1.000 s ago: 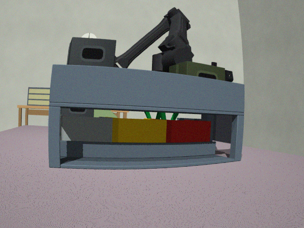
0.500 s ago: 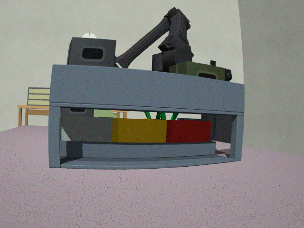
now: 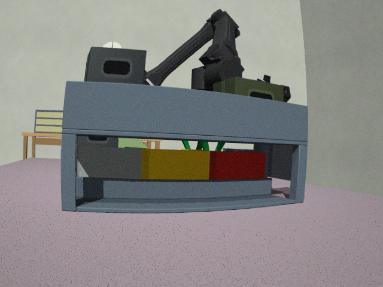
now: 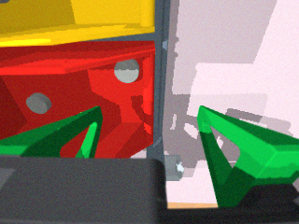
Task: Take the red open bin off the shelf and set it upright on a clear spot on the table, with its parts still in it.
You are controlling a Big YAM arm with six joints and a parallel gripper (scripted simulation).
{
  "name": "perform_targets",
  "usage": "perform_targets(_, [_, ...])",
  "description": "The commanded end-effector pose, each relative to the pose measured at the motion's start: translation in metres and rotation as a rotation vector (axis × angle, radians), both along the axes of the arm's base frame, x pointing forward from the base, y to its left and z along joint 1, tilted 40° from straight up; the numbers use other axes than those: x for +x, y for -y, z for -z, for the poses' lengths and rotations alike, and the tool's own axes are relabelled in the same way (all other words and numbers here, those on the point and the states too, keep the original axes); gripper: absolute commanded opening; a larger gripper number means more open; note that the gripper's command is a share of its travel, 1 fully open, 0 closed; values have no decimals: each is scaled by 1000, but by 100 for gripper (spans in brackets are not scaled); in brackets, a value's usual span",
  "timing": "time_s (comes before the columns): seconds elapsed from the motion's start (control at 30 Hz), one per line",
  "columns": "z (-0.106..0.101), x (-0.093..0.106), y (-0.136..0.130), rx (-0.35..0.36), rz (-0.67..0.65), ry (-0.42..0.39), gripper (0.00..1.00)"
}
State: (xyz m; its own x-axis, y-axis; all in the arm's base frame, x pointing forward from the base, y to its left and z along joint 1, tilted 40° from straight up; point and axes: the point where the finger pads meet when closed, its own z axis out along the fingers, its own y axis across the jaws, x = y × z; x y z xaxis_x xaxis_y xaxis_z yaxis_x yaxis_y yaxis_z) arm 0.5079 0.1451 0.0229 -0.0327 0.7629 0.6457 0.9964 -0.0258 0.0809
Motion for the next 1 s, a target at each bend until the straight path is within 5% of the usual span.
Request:
perform_targets(0.0, [1, 14, 8, -2, 12, 13, 90])
perform_targets(0.97, [4, 10, 9, -3, 13, 1, 90])
